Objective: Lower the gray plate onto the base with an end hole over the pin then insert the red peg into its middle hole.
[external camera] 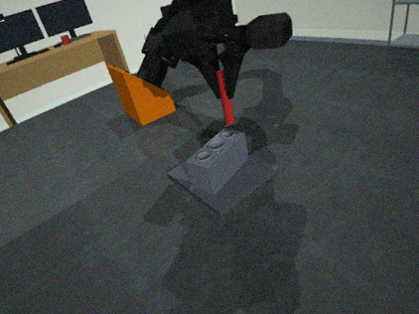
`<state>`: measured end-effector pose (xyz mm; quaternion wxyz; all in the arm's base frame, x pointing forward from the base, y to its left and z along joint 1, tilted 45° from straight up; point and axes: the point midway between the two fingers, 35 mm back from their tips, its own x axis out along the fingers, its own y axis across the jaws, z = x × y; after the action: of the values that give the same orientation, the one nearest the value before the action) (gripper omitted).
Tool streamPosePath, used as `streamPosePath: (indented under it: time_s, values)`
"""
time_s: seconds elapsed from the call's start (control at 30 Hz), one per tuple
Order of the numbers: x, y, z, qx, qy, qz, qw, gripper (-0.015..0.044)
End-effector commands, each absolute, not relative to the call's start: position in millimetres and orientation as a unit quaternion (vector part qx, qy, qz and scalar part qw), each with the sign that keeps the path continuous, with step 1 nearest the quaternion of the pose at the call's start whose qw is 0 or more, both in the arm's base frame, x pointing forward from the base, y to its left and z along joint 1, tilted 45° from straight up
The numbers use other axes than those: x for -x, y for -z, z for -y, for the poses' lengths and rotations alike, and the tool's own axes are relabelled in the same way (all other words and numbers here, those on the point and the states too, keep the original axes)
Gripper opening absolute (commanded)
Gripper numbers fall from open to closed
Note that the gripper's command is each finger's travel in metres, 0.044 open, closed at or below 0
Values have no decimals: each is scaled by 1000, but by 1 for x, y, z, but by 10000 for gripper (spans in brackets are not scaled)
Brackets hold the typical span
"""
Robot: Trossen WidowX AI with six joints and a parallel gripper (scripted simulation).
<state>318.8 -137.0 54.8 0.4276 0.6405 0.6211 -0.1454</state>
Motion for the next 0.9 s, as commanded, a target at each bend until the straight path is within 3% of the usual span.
streamPosePath:
  time_s: [0.0, 0.87]
  values:
    - [-321, -47, 145, -639, 145, -621, 430, 0]
    - [-324, -26, 165, -640, 142, -621, 430, 0]
